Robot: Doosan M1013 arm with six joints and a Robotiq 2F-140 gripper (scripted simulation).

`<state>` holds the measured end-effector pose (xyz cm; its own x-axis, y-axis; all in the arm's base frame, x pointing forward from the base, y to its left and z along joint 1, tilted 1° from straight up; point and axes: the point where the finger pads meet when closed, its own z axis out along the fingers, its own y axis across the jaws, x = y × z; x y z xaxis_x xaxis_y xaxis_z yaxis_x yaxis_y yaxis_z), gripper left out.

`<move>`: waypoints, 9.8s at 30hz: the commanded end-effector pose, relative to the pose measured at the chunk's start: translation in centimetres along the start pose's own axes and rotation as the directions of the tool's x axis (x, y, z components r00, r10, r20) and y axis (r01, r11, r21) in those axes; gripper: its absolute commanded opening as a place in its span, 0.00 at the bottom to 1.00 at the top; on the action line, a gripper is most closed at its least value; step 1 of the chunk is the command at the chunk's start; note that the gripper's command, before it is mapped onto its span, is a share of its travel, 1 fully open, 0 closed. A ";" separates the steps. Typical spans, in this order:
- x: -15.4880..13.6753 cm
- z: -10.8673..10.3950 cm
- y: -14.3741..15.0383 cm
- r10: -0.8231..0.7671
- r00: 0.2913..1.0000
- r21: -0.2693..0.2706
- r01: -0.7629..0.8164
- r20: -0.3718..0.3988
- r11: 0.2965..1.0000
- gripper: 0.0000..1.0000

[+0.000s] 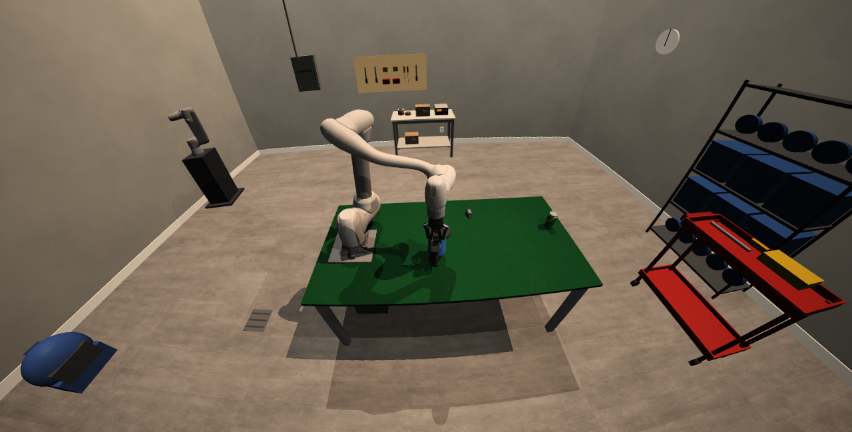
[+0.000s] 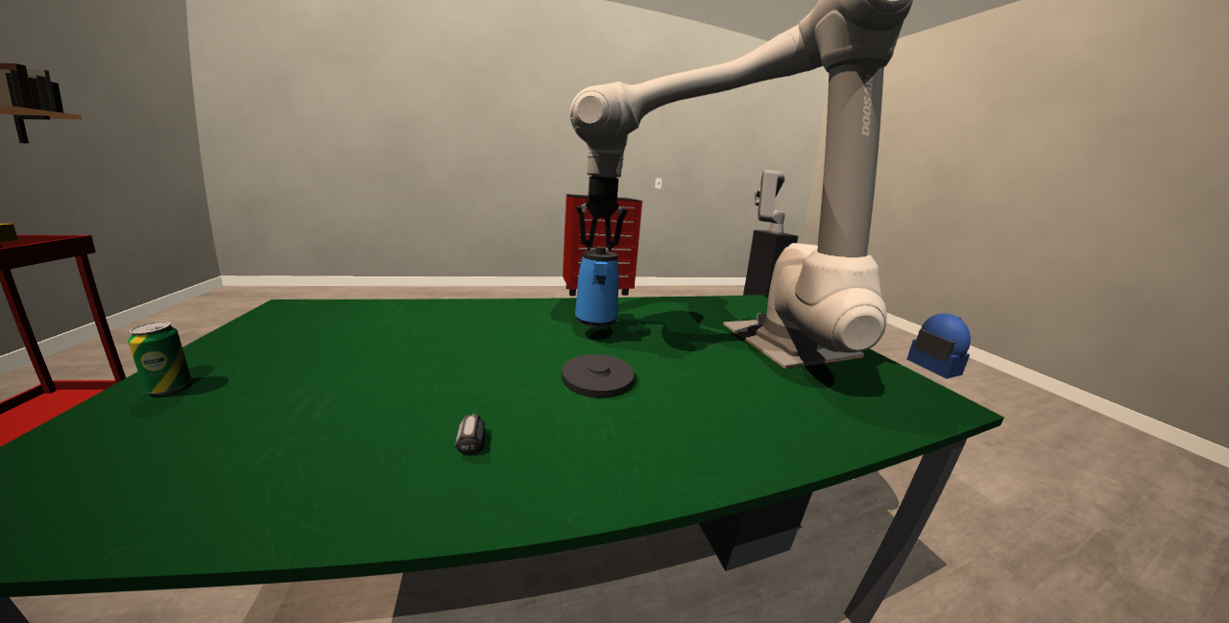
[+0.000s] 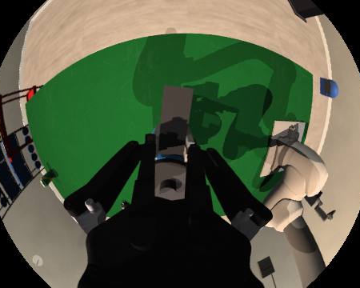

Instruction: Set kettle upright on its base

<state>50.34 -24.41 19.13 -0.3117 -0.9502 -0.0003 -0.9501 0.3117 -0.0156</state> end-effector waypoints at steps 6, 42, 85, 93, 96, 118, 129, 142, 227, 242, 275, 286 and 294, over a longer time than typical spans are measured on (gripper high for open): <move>-2.7 -0.1 -0.1 0.000 1.000 0.001 0.000 0.000 1.000 0.10; -14.0 -0.1 -0.2 0.000 1.000 0.001 0.000 0.000 1.000 0.10; -21.1 -0.1 -0.2 0.000 1.000 0.001 0.000 0.000 1.000 0.10; -21.3 -0.1 -0.2 0.000 1.000 0.001 0.000 0.000 1.000 0.10; -21.3 -0.1 -0.2 0.000 1.000 0.001 0.000 0.000 1.000 0.10; -21.3 -0.1 -0.2 0.000 1.000 0.001 0.000 0.000 1.000 0.10; -21.3 -0.1 -0.2 0.000 1.000 0.001 0.000 0.000 1.000 0.10; -21.3 -0.1 -0.2 0.000 1.000 0.001 0.000 0.000 1.000 0.10; -21.3 2.3 -0.2 0.000 1.000 0.001 0.000 0.000 1.000 0.10; -21.3 2.6 -0.2 0.000 1.000 0.001 0.000 0.000 1.000 0.10; -21.3 2.9 -0.2 0.000 1.000 0.001 0.000 0.000 1.000 0.10; -21.3 2.9 -0.2 0.000 1.000 0.001 0.000 0.000 1.000 0.52; -21.3 2.9 -0.2 0.000 1.000 0.001 0.000 0.000 1.000 0.52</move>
<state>57.18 -4.26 16.18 -0.3117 -0.9502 0.0002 -0.9501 0.3117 -0.0158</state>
